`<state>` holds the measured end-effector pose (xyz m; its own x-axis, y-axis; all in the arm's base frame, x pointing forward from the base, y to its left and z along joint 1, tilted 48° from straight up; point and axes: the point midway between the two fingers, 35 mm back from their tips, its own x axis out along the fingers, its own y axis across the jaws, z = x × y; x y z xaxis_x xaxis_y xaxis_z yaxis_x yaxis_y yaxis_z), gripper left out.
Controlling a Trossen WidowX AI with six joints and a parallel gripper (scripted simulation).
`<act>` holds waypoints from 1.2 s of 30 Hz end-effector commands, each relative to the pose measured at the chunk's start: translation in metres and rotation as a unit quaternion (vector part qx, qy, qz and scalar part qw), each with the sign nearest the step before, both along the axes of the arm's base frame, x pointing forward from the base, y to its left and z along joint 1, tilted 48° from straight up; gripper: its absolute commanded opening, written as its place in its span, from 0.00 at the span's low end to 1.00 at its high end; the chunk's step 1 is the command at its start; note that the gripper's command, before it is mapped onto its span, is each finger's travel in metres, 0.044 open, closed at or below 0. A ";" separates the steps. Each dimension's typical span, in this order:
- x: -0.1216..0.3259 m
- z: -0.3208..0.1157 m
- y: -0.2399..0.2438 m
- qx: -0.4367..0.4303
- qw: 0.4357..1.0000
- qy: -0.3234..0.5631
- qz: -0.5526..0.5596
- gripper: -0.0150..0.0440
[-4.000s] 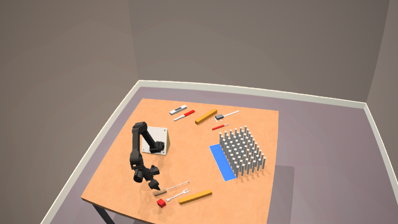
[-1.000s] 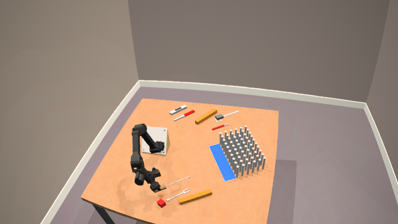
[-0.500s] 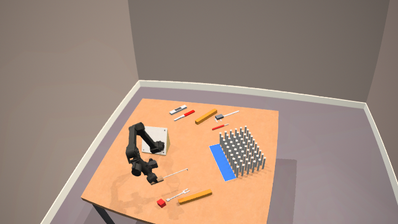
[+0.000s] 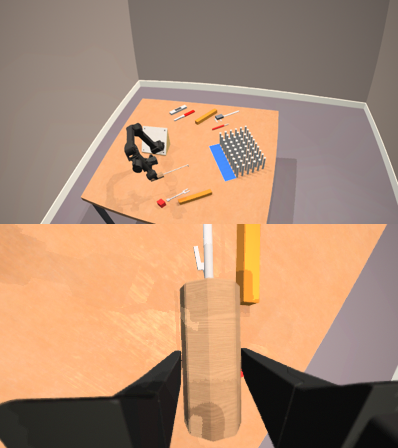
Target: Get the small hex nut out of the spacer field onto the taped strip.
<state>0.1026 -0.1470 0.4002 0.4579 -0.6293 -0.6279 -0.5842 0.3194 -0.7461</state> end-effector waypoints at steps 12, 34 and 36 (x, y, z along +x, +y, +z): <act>0.040 -0.036 -0.004 0.093 0.995 0.004 -0.022 0.25; 0.098 -0.091 0.018 0.150 0.984 0.046 -0.079 0.25; 0.102 -0.096 0.021 0.151 0.984 0.050 -0.084 0.25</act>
<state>0.1983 -0.1297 0.3111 0.3053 -0.4678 -0.8294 -0.5699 0.6080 -0.5527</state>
